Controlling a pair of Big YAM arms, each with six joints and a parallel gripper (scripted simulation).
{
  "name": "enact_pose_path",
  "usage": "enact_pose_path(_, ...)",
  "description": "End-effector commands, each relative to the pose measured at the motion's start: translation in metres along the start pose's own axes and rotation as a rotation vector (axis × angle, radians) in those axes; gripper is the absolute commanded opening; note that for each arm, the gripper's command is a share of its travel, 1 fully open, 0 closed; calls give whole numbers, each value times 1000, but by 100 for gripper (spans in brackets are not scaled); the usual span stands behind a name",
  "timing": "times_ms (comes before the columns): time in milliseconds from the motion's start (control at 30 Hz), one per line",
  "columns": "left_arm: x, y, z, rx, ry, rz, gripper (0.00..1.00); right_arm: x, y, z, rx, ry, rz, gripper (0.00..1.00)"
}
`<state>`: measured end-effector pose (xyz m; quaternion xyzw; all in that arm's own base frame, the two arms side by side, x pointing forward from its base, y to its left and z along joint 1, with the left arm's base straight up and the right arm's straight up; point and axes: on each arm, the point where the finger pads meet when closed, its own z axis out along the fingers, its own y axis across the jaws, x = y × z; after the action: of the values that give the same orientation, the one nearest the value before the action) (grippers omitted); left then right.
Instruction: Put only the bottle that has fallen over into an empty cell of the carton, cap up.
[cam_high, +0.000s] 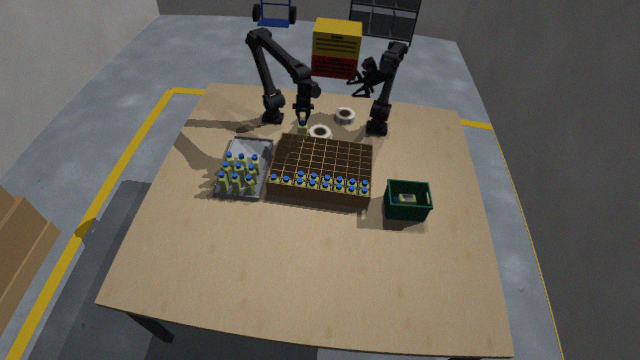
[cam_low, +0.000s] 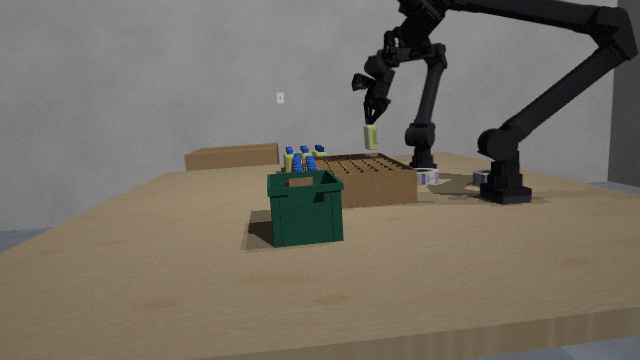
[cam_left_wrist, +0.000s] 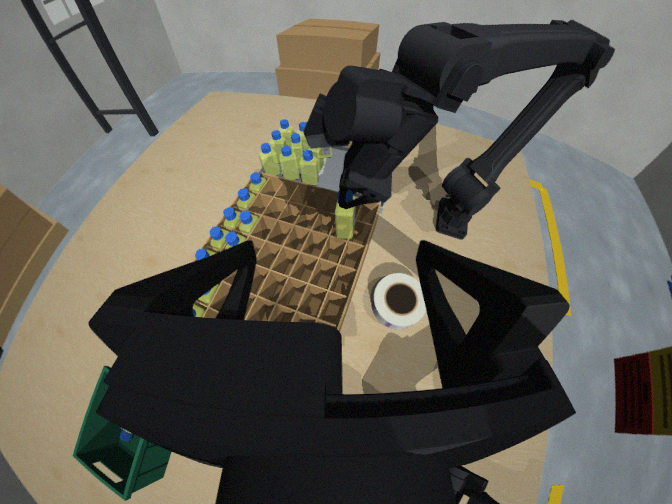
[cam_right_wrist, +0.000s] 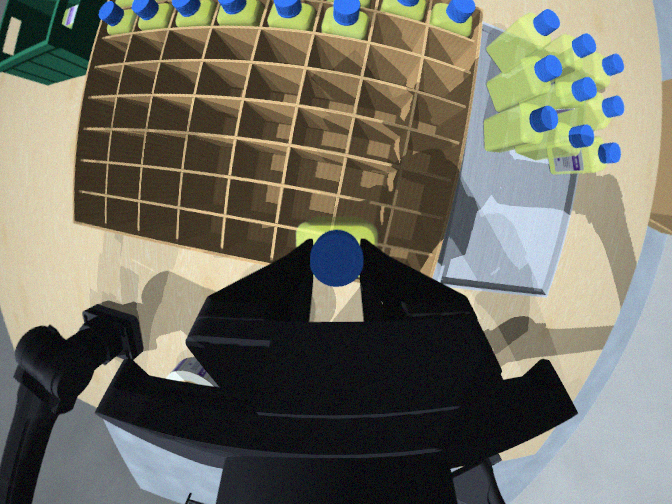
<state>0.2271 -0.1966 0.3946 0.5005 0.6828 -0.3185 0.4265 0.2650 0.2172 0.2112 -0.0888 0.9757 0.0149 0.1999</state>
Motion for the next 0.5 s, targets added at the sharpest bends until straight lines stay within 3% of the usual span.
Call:
enact_pose_path(0,-12,2,-4,-10,-20,24,100,-26,34,-14,50,-55,199,20)
enact_pose_path(467,-12,2,-4,-10,-20,24,100,-19,35,13,56,-65,176,20)
